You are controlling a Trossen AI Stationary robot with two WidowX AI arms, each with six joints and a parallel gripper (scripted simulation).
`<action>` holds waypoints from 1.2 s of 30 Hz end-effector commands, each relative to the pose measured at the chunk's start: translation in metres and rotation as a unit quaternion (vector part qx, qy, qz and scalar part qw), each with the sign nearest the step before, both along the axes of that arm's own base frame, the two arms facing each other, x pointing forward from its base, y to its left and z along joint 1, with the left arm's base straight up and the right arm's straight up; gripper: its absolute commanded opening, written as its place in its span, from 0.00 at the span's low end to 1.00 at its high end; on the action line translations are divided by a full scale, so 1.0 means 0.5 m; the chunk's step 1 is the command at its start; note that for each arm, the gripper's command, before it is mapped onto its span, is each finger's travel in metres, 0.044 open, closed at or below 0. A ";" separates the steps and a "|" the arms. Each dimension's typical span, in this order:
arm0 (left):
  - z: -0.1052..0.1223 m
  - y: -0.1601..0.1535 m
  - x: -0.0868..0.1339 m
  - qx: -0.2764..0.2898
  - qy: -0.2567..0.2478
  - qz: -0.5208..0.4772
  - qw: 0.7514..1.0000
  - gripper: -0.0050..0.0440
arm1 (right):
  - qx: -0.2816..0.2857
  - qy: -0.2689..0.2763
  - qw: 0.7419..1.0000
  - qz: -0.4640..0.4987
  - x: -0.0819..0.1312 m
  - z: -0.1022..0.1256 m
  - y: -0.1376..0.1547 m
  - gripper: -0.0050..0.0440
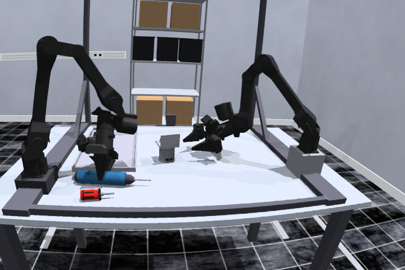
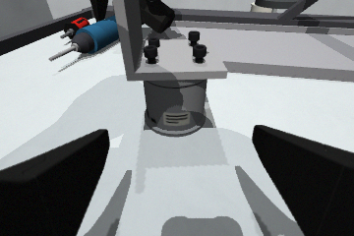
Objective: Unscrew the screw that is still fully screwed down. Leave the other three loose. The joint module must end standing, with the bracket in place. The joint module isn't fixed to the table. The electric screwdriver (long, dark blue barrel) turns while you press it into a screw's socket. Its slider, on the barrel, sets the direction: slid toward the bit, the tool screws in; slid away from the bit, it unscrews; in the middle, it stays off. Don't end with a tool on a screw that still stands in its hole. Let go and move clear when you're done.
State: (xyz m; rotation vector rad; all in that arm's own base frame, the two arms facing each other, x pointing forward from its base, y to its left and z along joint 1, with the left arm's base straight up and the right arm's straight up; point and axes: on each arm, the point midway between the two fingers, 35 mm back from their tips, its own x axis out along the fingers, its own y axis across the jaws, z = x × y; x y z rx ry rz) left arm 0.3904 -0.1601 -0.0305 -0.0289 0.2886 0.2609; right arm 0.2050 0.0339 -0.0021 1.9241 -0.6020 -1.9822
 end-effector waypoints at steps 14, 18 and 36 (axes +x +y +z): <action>-0.009 0.020 0.095 -0.005 -0.011 0.002 1.000 0.92 | 0.005 -0.012 1.000 0.001 0.009 0.008 0.004 0.44; -0.015 0.026 0.117 -0.005 -0.011 0.002 1.000 0.92 | 0.005 -0.012 1.000 0.001 0.009 0.008 0.004 0.44; 0.009 0.020 0.101 -0.013 -0.021 0.004 1.000 0.92 | 0.005 -0.012 1.000 0.001 0.009 0.008 0.004 0.44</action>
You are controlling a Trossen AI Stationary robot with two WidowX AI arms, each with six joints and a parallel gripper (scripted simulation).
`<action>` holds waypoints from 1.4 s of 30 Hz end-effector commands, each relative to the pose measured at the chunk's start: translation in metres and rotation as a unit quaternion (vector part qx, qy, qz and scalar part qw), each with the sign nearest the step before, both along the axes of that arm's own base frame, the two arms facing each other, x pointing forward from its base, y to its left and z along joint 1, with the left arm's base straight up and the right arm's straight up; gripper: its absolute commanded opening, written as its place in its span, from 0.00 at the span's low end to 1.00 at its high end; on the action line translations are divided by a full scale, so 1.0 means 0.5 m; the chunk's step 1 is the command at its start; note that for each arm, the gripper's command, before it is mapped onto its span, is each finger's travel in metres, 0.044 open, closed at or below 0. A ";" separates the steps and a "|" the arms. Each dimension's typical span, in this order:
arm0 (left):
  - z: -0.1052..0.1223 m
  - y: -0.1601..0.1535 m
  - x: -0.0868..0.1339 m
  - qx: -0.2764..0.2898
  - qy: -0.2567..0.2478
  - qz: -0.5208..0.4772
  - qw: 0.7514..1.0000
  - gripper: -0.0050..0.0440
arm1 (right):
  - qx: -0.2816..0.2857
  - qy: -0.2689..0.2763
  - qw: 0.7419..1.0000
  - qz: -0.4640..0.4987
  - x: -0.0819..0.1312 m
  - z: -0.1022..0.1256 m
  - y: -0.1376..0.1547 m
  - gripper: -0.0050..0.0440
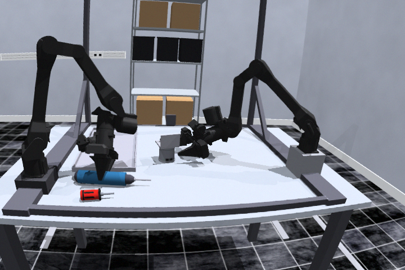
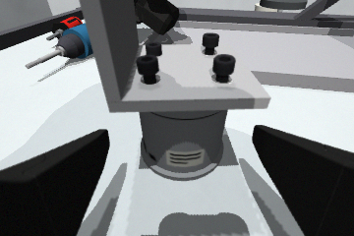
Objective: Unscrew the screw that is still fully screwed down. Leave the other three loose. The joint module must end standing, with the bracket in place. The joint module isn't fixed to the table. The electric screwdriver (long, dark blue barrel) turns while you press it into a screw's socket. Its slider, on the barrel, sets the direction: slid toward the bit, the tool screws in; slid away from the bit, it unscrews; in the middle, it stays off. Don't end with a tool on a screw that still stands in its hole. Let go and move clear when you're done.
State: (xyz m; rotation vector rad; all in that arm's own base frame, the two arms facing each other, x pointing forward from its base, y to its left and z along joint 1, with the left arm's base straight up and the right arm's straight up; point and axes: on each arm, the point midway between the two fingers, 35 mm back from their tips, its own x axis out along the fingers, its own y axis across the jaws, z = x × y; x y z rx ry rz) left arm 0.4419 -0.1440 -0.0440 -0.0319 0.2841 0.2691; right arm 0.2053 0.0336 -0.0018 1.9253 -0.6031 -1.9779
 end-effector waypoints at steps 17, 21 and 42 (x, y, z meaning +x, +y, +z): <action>0.055 -0.032 -0.088 -0.011 -0.015 0.001 1.000 0.92 | 0.008 -0.020 1.000 0.001 0.015 0.078 0.006 0.44; 0.047 -0.034 -0.087 -0.008 -0.012 -0.001 1.000 0.92 | 0.008 -0.020 1.000 0.001 0.014 0.093 0.006 0.44; 0.047 -0.034 -0.087 -0.008 -0.012 -0.001 1.000 0.92 | 0.301 0.039 0.907 -0.292 0.082 0.232 0.040 0.44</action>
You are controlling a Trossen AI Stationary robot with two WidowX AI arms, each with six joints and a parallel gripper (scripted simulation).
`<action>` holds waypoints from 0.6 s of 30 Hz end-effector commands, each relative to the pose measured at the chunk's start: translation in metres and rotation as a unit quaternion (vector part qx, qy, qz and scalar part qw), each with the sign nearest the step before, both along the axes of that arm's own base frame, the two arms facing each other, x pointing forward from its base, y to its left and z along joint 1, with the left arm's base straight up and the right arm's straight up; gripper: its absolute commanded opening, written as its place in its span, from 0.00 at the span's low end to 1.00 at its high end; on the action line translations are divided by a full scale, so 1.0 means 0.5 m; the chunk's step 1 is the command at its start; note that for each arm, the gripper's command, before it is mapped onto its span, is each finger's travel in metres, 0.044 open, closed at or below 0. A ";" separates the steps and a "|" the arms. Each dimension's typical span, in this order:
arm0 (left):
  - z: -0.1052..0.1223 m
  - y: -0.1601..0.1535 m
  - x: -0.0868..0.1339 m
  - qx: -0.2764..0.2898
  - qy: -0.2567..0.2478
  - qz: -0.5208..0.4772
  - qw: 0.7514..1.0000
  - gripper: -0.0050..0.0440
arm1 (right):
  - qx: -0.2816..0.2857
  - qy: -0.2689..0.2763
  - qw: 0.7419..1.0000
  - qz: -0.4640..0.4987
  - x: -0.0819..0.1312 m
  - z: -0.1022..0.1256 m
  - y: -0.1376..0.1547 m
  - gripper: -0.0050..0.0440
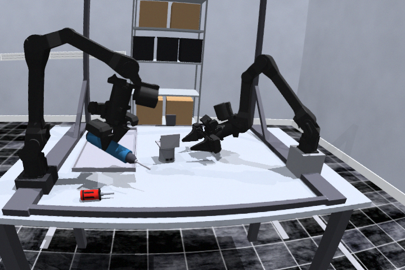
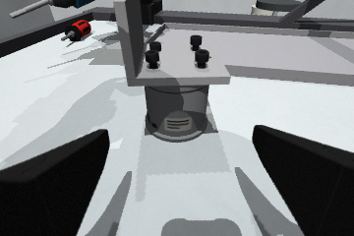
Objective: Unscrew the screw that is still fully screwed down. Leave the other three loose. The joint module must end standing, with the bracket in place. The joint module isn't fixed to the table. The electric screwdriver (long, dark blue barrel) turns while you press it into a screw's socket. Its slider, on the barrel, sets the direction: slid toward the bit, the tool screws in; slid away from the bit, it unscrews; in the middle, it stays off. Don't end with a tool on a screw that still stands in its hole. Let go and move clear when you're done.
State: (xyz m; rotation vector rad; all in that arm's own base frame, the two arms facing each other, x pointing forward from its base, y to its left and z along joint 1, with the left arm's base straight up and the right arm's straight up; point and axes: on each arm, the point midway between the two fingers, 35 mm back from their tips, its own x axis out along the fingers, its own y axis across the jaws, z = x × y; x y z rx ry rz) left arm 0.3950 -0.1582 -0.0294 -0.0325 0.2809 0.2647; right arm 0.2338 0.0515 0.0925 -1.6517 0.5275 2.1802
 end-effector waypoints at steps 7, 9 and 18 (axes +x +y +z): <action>0.018 -0.006 0.007 -0.008 -0.011 0.001 1.000 0.92 | 0.202 0.010 0.959 -0.199 0.047 0.107 0.020 0.44; 0.018 -0.006 0.007 -0.008 -0.011 0.001 1.000 0.92 | 0.241 0.018 0.941 -0.238 0.047 0.121 0.025 0.44; 0.018 -0.006 0.007 -0.008 -0.011 0.001 1.000 0.92 | 0.364 0.043 0.858 -0.360 0.058 0.163 0.048 0.44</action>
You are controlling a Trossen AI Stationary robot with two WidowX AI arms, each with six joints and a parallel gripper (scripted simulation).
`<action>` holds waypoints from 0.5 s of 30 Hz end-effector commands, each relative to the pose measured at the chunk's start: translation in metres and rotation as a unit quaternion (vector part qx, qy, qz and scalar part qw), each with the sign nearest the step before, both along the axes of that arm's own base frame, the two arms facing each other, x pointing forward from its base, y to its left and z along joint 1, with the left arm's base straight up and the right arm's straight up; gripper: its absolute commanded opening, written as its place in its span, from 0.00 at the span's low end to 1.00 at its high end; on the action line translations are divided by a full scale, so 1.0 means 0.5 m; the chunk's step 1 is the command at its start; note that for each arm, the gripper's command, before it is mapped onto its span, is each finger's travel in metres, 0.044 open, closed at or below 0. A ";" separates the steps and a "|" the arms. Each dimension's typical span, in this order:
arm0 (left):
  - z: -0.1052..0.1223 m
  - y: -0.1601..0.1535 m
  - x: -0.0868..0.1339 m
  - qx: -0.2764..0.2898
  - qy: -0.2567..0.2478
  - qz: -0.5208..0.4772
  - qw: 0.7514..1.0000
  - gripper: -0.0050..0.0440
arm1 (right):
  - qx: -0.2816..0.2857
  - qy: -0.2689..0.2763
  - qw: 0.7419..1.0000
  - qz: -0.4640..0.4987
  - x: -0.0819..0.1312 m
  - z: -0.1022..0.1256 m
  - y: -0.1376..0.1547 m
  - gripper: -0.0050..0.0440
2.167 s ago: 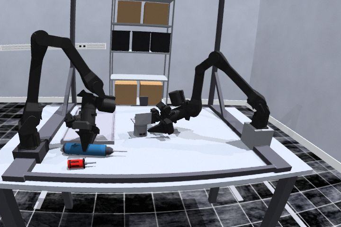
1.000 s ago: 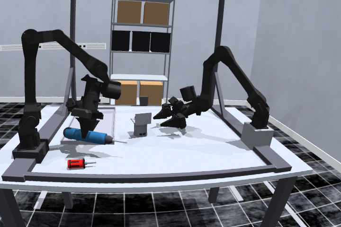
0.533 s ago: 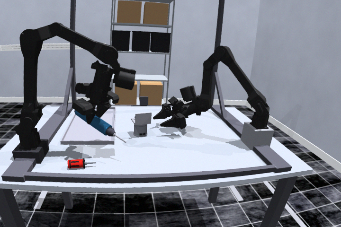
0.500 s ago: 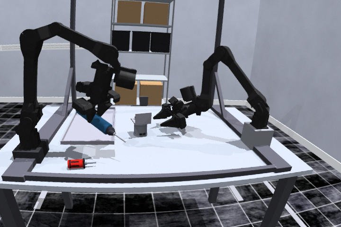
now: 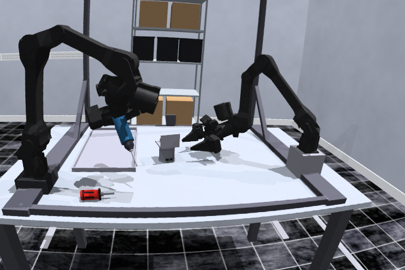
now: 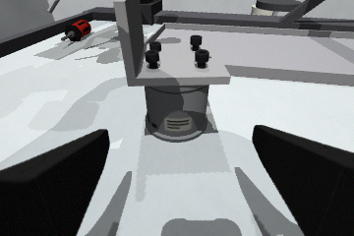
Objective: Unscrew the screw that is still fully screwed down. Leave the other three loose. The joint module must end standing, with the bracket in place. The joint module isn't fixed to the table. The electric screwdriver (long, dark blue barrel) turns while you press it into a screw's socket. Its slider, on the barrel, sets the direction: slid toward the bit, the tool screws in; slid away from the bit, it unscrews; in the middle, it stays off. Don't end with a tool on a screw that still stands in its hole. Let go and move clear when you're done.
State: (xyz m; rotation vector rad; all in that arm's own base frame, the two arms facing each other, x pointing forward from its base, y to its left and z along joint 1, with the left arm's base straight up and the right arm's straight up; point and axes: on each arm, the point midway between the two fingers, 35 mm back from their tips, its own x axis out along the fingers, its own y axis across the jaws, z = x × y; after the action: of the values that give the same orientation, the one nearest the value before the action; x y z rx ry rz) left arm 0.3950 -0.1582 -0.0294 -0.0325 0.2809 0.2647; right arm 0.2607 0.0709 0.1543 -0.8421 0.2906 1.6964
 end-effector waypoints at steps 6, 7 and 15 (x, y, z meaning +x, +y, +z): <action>0.018 -0.006 0.007 -0.008 -0.011 0.001 1.000 0.92 | 0.127 -0.004 0.983 -0.132 0.011 0.065 0.024 0.44; 0.018 -0.006 0.007 -0.008 -0.011 0.001 1.000 0.92 | 0.137 -0.002 0.980 -0.142 0.012 0.067 0.026 0.44; 0.018 -0.006 0.007 -0.008 -0.011 0.001 1.000 0.92 | 0.179 0.008 0.967 -0.182 0.014 0.078 0.037 0.44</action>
State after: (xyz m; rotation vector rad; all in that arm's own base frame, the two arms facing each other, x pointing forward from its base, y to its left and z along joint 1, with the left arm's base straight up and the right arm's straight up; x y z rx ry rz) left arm 0.3950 -0.1582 -0.0294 -0.0325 0.2809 0.2647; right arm 0.2668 0.0874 0.1790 -0.4804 0.1815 1.4227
